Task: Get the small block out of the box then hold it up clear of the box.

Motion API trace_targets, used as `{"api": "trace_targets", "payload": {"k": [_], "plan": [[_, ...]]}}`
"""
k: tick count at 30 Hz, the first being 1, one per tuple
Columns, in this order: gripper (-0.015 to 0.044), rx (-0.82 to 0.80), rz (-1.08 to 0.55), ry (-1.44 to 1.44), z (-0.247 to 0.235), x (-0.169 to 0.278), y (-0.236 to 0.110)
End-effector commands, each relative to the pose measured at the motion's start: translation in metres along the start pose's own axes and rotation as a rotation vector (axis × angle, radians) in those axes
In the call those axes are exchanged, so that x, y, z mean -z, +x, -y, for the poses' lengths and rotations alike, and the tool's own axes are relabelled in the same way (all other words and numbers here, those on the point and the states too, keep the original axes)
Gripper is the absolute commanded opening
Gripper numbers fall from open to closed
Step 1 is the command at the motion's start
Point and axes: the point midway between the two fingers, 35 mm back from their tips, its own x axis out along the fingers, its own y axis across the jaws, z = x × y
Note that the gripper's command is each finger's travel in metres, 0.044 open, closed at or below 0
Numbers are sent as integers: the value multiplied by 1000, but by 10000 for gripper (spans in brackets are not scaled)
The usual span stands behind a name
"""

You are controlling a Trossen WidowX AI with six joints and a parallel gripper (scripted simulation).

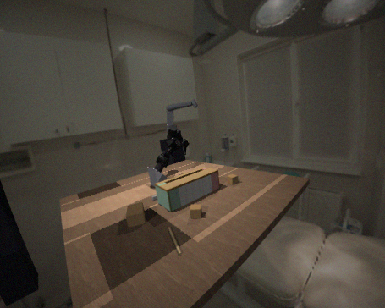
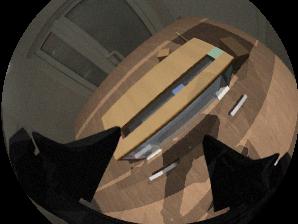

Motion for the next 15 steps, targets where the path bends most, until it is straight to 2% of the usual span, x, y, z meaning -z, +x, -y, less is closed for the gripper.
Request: {"api": "trace_targets", "payload": {"k": [1,15], "plan": [[400,170,-236,-835,-10,-12,27],[400,156,-533,-1532,-12,-12,54]]}}
